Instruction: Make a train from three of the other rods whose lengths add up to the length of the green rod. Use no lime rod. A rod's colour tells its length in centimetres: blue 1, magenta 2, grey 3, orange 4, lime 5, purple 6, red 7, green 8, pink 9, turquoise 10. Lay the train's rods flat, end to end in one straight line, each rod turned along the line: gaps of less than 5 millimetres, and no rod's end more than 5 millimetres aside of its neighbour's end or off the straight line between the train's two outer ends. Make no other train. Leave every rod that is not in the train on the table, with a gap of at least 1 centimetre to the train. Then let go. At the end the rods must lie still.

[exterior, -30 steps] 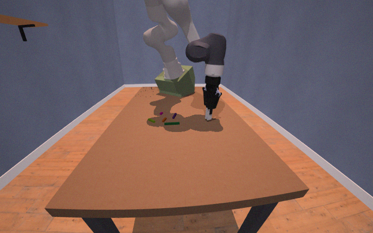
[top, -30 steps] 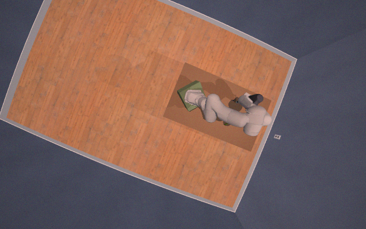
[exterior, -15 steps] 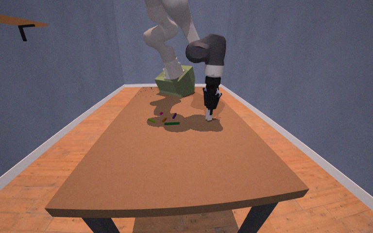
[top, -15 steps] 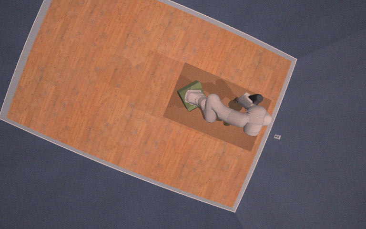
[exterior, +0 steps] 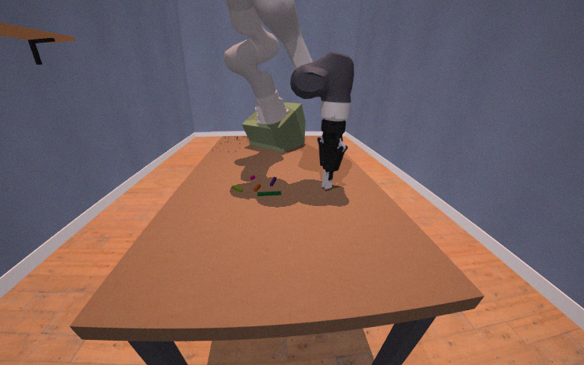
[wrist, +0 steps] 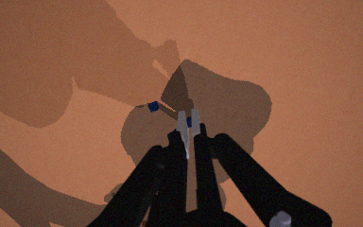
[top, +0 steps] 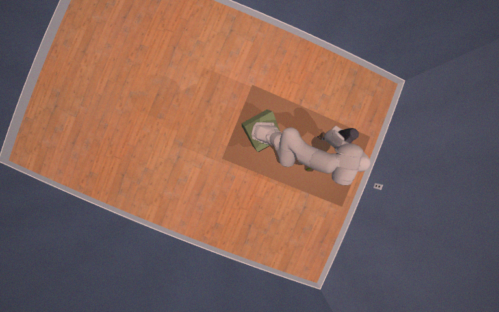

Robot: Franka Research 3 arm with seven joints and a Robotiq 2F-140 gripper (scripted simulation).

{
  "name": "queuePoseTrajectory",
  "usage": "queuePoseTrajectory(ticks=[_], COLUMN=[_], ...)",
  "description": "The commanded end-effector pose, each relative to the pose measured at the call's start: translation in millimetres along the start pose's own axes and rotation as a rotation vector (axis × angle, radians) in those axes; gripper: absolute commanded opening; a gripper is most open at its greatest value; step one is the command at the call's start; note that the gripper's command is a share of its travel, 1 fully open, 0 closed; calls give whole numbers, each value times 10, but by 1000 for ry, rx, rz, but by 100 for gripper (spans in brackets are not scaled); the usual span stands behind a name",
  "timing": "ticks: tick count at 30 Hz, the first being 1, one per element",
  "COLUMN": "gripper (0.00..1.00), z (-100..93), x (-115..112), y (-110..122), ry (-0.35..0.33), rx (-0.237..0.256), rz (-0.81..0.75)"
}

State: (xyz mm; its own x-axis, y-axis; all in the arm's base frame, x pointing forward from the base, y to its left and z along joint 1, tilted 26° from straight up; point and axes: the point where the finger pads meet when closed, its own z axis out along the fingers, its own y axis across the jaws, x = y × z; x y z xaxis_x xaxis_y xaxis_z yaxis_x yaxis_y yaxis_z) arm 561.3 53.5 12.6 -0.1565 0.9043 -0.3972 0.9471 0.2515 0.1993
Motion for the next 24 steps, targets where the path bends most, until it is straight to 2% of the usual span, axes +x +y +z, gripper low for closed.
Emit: queuePoseTrajectory(ticks=[1, 24], gripper=[3, 3], z=[-5, -5], x=[17, 55], y=[16, 35], ry=[2, 2], rx=[-5, -5], rz=[0, 4])
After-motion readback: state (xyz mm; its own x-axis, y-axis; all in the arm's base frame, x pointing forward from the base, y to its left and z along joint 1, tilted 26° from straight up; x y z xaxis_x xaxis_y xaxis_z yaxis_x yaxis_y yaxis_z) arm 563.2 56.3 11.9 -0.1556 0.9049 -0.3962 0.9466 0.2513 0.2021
